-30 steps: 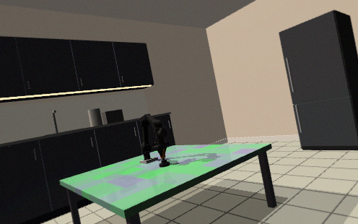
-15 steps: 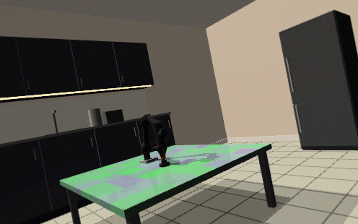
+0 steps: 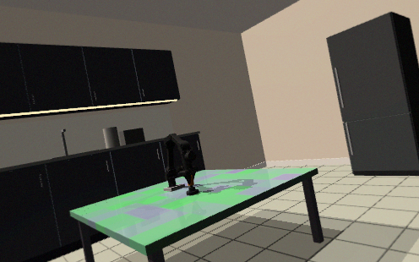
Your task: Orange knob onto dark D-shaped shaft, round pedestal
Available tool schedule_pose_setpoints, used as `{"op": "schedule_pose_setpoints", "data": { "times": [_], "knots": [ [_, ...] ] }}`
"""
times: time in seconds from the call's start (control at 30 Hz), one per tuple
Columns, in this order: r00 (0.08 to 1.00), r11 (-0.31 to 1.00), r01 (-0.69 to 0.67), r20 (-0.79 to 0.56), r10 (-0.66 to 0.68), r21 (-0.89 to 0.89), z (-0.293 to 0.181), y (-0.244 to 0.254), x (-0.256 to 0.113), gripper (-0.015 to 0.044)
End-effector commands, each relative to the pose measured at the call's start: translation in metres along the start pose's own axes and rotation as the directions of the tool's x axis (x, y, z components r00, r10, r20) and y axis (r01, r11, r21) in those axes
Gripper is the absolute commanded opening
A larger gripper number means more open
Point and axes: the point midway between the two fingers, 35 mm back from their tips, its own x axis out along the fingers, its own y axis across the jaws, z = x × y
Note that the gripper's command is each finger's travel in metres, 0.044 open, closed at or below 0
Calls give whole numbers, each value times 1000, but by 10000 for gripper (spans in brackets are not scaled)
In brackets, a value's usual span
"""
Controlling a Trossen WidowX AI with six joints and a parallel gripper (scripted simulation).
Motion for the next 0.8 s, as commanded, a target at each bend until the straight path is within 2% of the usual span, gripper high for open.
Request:
{"op": "schedule_pose_setpoints", "data": {
  "times": [0.0, 0.77],
  "knots": [
    [1000, 1000, -4, -3, 4, 7, -1, 1, 1, 0],
    [1000, 1000, -4, -3, 4, -3, -1, 1, 2, 0]
  ]
}}
